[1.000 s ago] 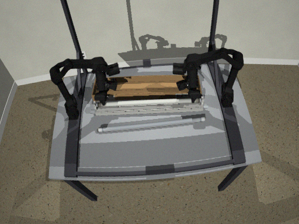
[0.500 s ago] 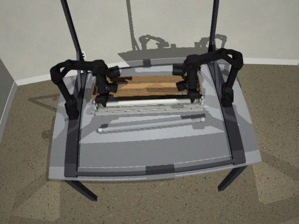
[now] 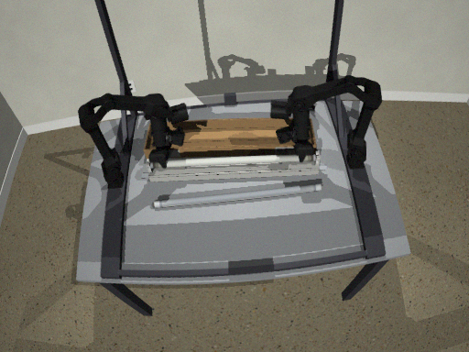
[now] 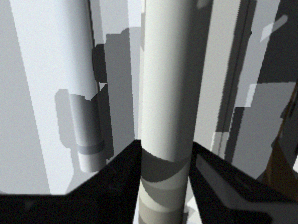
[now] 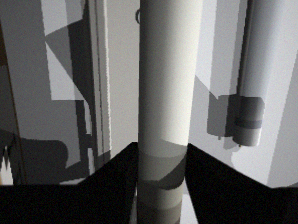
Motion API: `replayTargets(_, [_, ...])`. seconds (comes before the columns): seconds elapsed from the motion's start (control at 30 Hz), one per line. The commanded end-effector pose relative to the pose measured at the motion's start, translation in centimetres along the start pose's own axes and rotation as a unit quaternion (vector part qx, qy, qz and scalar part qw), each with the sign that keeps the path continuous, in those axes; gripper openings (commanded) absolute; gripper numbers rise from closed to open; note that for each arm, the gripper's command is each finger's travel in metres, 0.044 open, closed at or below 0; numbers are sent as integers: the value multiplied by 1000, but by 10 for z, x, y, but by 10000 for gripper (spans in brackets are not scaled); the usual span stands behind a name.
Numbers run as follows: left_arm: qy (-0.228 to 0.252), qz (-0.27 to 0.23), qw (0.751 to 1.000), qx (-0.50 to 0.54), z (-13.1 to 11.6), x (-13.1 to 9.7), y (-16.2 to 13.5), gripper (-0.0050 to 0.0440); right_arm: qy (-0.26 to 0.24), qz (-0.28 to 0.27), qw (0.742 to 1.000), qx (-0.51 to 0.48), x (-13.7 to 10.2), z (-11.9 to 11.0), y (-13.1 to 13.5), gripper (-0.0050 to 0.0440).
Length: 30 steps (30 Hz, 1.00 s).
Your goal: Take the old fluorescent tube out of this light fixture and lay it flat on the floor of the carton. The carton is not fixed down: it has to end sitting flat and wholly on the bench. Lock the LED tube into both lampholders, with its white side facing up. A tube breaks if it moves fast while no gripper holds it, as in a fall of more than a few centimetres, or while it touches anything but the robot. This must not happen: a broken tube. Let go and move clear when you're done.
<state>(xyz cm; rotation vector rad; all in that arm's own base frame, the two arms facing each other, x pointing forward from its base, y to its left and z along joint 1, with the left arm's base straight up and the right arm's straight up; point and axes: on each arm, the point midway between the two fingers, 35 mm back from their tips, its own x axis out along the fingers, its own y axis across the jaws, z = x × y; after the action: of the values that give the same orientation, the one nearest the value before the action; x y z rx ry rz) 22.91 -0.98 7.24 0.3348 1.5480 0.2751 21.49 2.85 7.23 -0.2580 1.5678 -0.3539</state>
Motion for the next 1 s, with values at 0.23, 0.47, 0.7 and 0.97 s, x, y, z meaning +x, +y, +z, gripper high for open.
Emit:
replayTargets(0.23, [-13,-128,992,-3,3,-4,9,85,-12,130,991,4,-4,4,-8,84])
replayTargets(0.47, [-12,-188,982,-2,3,-3,12,85,-12,190,982,3,-3,4,-11,84])
replayTargets(0.7, [-13,-270,963,-1,3,-1,17,85,-12,273,962,2,-1,4,-16,84])
replayTargets(0.97, [-13,-341,940,0,3,1,20,85,-13,343,939,1,2,4,-19,84])
